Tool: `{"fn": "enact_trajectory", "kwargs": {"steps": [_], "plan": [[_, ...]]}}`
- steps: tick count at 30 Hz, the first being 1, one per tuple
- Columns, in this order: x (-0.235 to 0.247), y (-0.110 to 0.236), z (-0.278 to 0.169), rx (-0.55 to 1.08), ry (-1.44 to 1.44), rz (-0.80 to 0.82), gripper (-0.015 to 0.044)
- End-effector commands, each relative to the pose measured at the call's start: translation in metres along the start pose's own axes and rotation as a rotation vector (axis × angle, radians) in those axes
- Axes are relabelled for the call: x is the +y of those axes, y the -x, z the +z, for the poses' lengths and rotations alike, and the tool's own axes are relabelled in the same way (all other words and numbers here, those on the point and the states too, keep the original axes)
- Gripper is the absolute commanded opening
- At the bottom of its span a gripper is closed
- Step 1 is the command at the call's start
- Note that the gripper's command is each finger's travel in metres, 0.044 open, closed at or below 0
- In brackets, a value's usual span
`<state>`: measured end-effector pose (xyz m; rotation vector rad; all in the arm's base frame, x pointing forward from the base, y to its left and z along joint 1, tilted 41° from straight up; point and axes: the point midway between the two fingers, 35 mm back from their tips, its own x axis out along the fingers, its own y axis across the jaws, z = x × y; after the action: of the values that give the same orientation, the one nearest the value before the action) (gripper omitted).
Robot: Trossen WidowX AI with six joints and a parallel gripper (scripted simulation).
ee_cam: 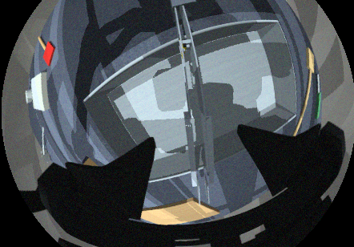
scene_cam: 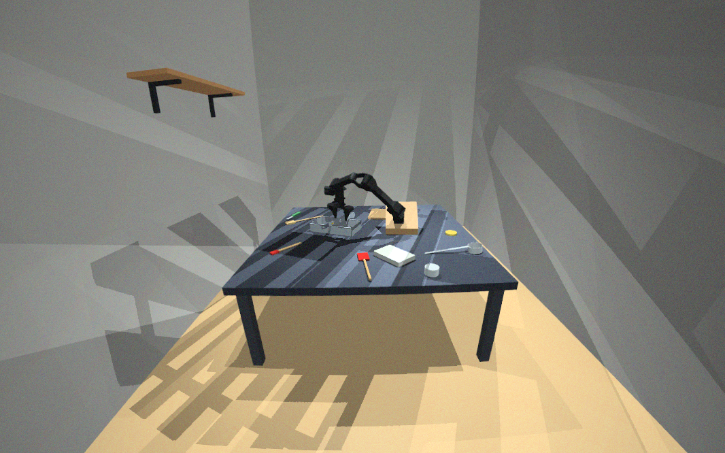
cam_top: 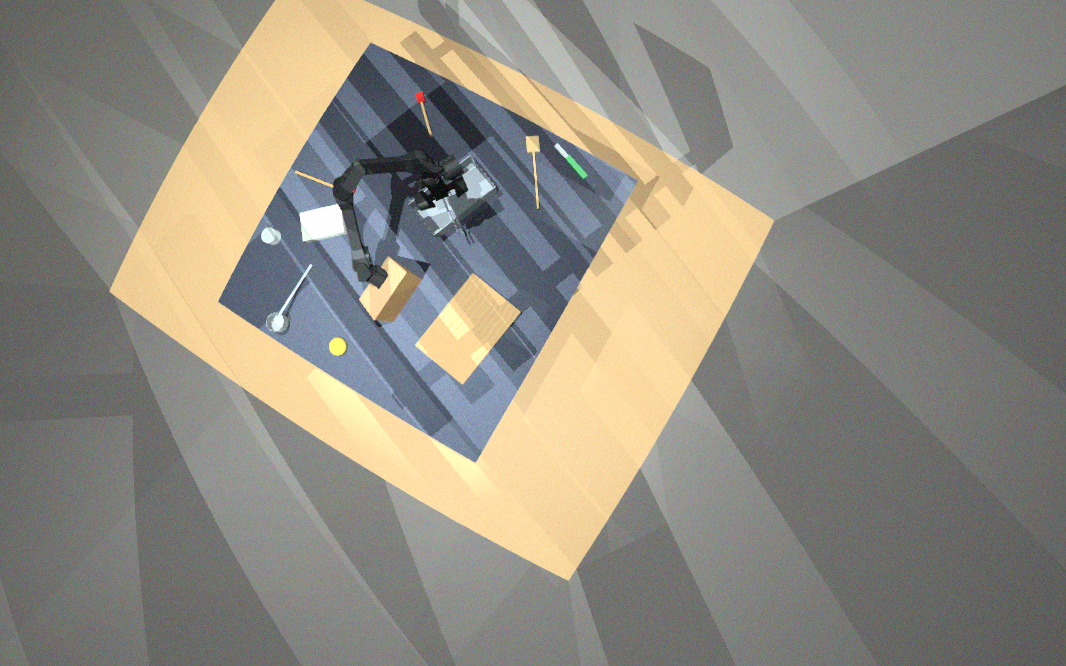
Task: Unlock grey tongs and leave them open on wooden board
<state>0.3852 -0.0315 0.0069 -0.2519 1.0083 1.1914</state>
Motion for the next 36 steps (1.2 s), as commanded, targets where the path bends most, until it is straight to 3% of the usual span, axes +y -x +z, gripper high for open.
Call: {"fn": "enact_trajectory", "kwargs": {"steps": [1,26,36], "plan": [[0.001,-0.007,0.000,-0.002,-0.005,0.003,0.0440],[0.003,-0.045,0.000,-0.005,-0.004,0.005,0.0440],[0.002,-0.042,0.000,-0.002,0.000,0.003,0.0177]]}}
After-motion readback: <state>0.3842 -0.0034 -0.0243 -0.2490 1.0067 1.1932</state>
